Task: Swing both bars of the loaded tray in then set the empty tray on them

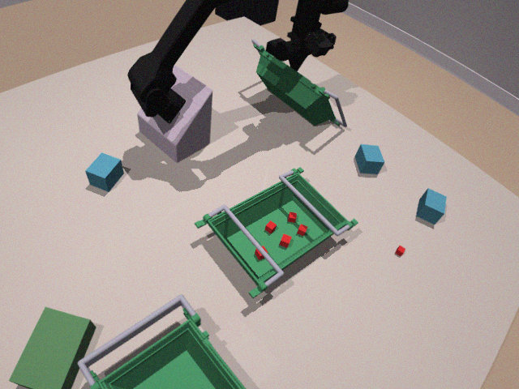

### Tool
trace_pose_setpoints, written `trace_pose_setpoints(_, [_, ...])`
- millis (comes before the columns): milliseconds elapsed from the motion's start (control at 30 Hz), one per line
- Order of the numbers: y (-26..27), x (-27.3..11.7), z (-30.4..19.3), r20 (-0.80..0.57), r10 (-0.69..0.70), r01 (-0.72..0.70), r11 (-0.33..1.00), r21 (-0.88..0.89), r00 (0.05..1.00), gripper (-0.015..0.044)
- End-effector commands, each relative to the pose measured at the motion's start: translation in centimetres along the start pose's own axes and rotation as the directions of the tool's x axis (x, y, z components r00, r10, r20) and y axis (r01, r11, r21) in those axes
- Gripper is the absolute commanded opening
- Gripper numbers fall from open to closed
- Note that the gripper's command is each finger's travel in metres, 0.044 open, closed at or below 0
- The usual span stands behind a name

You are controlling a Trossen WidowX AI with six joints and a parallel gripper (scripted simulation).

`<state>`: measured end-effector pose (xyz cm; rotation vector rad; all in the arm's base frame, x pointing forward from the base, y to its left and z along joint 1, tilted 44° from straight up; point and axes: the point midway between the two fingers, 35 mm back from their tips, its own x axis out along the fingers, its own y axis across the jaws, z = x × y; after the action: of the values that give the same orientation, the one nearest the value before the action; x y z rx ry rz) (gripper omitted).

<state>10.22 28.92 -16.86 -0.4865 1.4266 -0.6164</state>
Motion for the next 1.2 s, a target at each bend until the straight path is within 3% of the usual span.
trace_pose_setpoints(0, [-0.6, 0.2, 0.0, 0.004, -0.008, 0.008, 1.0, -0.007, 1.0, 0.0])
trace_pose_setpoints(667, [-3.2, 0.2, 0.0, 0.004, -0.01, 0.01, 1.0, -0.007, 1.0, 0.0])
trace_pose_setpoints(933, [-2.7, -4.8, 0.0, 0.003, -0.01, 0.01, 1.0, -0.008, 1.0, 0.0])
trace_pose_setpoints(1167, [-2.8, -3.9, 0.1, 0.007, -0.011, 0.011, 1.0, -0.013, 1.0, 0.0])
